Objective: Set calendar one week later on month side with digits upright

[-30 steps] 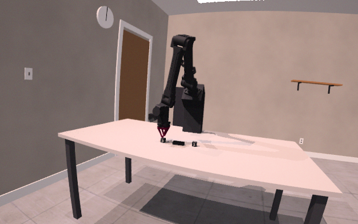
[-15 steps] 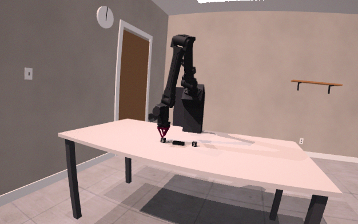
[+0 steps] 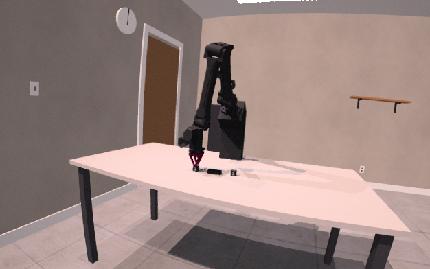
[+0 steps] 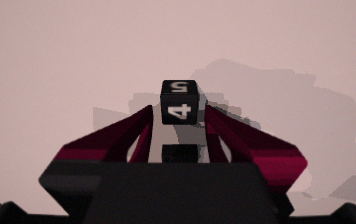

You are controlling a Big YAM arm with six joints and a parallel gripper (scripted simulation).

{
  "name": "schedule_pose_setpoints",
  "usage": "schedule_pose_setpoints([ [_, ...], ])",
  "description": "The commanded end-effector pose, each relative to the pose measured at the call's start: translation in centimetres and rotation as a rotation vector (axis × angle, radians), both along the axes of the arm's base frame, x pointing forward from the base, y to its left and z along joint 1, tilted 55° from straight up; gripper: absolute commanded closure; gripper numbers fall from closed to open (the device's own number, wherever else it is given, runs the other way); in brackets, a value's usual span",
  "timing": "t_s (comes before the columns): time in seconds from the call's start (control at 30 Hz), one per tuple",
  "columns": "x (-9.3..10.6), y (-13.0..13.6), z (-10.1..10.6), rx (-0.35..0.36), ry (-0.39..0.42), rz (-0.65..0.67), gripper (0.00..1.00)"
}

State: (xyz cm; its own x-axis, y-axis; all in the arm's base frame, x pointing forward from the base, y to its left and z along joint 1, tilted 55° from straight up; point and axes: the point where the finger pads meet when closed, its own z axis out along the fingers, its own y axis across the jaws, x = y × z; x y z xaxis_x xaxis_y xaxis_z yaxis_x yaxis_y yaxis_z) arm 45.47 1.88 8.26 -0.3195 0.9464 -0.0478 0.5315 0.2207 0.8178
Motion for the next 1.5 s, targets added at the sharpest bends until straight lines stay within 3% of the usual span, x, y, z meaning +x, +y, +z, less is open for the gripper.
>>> schedule_pose_setpoints([
  [0.0, 0.6, 0.7, -0.2, 0.007, -0.008, 0.003, 0.56],
  [0.53, 1.5, 1.1, -1.5, 0.009, 0.0, 0.004, 0.56],
  [1.47, 1.5, 1.1, -0.9, 0.007, -0.014, 0.005, 0.56],
])
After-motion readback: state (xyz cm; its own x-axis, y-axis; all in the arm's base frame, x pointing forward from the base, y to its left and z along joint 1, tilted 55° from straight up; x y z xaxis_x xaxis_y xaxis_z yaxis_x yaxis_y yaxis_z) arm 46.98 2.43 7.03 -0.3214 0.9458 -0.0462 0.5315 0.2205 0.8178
